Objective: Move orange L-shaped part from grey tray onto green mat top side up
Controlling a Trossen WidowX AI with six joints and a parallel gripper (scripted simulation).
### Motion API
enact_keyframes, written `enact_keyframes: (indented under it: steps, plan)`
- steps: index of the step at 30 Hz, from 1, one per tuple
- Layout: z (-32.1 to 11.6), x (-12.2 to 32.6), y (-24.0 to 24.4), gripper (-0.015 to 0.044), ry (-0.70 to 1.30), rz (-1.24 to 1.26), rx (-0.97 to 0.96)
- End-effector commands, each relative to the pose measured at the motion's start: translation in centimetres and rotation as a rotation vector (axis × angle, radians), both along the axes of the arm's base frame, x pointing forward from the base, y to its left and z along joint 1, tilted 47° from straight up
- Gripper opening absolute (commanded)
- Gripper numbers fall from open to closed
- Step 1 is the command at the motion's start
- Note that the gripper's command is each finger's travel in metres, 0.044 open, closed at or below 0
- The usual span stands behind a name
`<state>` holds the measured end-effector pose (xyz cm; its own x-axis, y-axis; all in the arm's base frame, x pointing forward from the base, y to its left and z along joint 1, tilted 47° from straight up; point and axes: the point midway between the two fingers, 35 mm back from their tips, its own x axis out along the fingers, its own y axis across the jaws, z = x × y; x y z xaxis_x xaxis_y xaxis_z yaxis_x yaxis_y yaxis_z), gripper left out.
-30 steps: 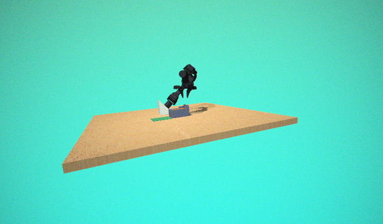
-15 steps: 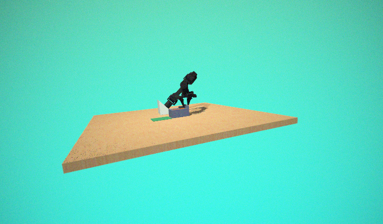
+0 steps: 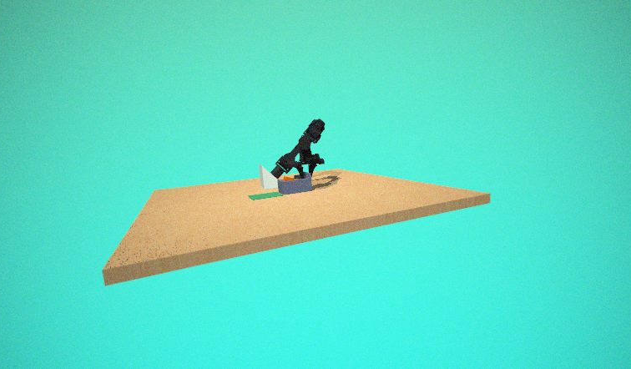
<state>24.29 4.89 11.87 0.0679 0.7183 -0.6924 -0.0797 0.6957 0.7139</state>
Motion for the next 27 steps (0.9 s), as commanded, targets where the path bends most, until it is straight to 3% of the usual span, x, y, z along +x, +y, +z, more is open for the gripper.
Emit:
enact_keyframes:
  steps: [1, 27]
  plan:
    - [-0.5, -0.09, 0.46, 0.018, 0.006, -0.002, 0.003]
    - [-0.67, -0.03, 1.32, 0.018, 0.001, 0.0, 0.005]
